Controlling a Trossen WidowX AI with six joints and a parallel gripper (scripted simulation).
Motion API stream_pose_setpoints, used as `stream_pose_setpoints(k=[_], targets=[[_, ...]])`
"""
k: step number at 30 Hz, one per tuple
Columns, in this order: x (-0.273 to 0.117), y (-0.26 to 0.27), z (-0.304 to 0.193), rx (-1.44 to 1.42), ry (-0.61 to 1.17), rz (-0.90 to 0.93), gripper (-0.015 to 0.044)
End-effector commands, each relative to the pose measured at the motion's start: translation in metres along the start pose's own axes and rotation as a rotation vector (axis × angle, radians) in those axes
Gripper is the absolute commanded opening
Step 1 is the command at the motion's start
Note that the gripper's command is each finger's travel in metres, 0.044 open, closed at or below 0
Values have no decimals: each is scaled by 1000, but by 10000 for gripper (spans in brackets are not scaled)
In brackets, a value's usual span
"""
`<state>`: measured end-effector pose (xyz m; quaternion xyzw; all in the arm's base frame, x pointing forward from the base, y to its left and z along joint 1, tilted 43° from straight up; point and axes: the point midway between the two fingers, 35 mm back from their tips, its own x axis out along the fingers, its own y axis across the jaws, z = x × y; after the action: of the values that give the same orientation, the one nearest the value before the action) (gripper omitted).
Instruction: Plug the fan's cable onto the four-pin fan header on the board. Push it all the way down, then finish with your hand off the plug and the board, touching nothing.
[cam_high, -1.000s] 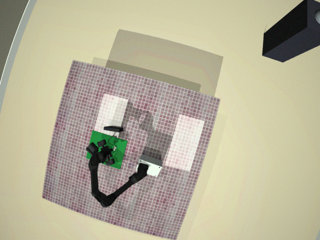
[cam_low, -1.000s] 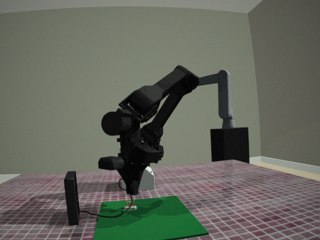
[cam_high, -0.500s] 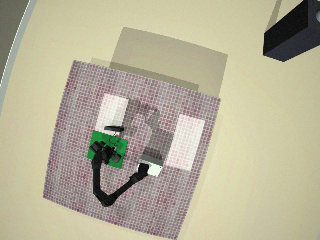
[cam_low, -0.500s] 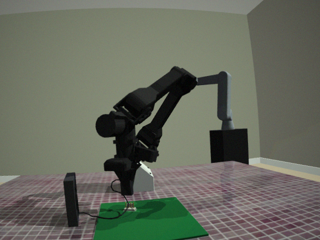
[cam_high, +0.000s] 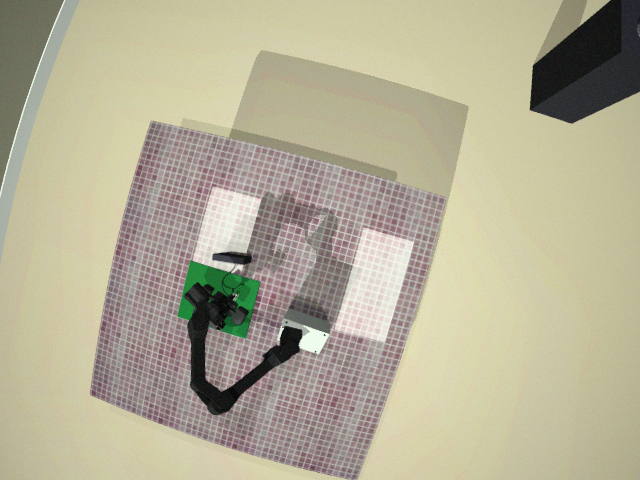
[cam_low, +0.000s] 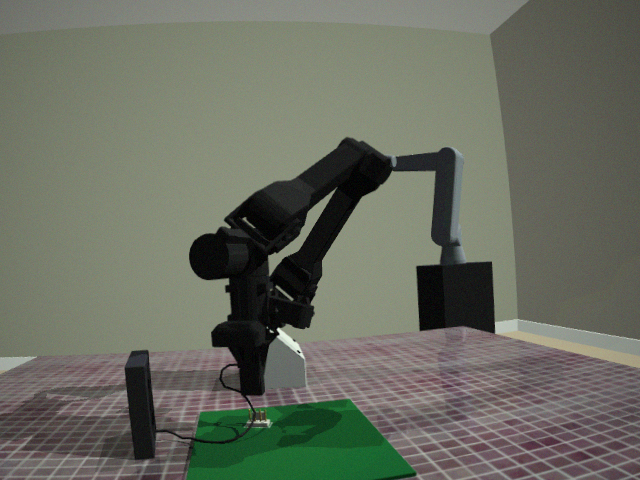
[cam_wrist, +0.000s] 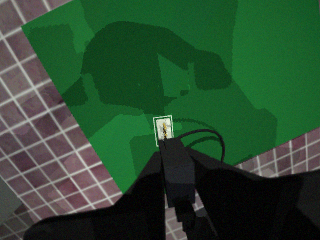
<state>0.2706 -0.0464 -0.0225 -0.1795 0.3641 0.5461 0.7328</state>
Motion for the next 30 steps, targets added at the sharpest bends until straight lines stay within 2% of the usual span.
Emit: stream_pose_setpoints(k=[1,14,19,30], targets=[[-2,-1,3,-10,5,-4,0],[-2,-1,5,-3,5,-4,0],[20,-1,6,1,3,-4,0],[20,-1,6,1,3,-4,0]])
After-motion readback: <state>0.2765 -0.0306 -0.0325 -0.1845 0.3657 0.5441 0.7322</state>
